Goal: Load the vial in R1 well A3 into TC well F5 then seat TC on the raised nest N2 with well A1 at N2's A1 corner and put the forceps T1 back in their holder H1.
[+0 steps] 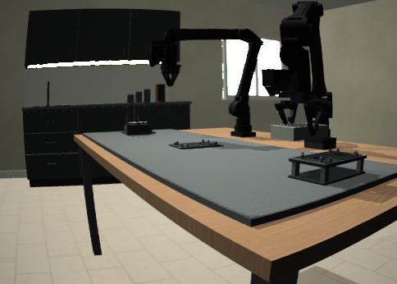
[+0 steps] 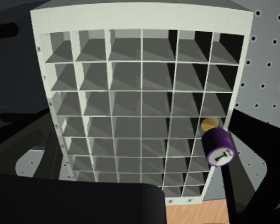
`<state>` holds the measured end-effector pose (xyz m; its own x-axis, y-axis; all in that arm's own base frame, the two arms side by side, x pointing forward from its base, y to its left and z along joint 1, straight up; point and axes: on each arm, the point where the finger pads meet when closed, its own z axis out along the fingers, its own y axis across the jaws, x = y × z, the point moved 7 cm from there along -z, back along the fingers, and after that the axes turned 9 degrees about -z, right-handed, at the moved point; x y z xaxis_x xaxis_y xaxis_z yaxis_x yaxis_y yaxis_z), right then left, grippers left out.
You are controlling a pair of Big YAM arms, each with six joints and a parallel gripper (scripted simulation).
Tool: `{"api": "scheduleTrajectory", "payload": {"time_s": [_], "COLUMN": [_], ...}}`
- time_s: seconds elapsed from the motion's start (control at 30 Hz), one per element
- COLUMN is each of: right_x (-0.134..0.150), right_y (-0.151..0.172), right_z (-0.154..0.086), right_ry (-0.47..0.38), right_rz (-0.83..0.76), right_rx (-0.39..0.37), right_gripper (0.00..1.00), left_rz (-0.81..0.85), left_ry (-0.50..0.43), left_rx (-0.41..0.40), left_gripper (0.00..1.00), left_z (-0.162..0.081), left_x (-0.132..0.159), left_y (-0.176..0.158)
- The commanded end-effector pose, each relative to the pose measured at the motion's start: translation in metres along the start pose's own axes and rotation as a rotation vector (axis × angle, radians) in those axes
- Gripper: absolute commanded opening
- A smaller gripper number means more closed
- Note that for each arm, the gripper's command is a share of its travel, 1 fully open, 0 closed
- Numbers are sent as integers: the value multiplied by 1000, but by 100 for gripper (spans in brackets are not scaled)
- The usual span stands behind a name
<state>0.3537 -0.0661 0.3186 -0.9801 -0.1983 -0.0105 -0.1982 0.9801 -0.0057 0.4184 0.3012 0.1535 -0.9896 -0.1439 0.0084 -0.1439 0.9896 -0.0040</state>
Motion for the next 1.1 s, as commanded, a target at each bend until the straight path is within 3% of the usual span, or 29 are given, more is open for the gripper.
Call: {"api": "scheduleTrajectory", "payload": {"time_s": [0.0,0.07,0.13,0.6,0.63,0.7,1.07], "right_x": [0,0,0,0,0,0,0], "right_y": [-1,-1,-1,-1,-1,-1,-1], "right_z": [8,8,8,8,8,8,8], "right_ry": [25,25,25,25,25,25,25], "right_rz": [13,13,13,13,13,13,13], "right_rx": [-13,-13,-13,-13,-13,-13,-13], "right_gripper": [24,24,24,24,24,24,24], "left_rz": [5,5,5,5,5,5,5], "left_ry": [-36,-61,-36,-36,-60,-36,-36], "left_rx": [-19,-32,-19,-20,-34,-20,-21], "left_gripper": [0,0,0,0,0,0,0], "left_z": [-19,-33,-19,-19,-34,-19,-19], "left_x": [-15,-13,-15,-18,-17,-19,-21], "left_y": [19,20,24,44,45,49,67]}}
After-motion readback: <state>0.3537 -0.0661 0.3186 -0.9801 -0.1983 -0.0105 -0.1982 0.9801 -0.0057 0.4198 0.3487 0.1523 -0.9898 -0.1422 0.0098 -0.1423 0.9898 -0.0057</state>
